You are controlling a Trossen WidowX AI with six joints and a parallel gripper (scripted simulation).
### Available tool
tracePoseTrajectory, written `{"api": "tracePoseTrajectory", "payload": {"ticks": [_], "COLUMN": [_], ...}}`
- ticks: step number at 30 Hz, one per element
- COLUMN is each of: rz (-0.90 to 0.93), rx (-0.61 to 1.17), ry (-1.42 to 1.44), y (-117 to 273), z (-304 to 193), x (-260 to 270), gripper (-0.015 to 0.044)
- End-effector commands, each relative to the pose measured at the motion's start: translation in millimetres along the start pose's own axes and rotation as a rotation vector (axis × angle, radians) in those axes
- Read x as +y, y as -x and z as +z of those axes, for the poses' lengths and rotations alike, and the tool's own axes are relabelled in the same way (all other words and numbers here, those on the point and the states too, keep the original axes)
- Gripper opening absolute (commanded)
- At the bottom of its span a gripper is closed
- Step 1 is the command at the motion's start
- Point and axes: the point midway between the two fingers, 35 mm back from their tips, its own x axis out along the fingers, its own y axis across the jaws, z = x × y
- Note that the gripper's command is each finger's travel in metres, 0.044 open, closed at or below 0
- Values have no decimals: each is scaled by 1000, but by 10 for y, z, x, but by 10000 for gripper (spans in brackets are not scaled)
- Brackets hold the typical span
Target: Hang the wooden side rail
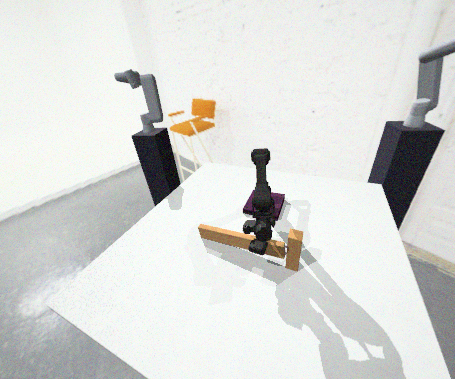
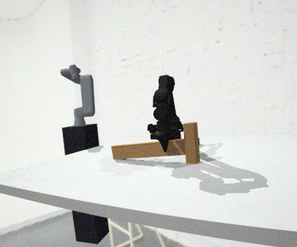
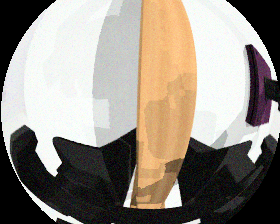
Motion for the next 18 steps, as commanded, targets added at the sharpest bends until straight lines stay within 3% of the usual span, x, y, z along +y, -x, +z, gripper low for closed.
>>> {"api": "tracePoseTrajectory", "payload": {"ticks": [1,18], "rz": [4,4], "rx": [6,6], "ry": [-3,-3], "y": [28,11], "z": [-23,-42], "x": [9,3], "gripper": [0,0]}}
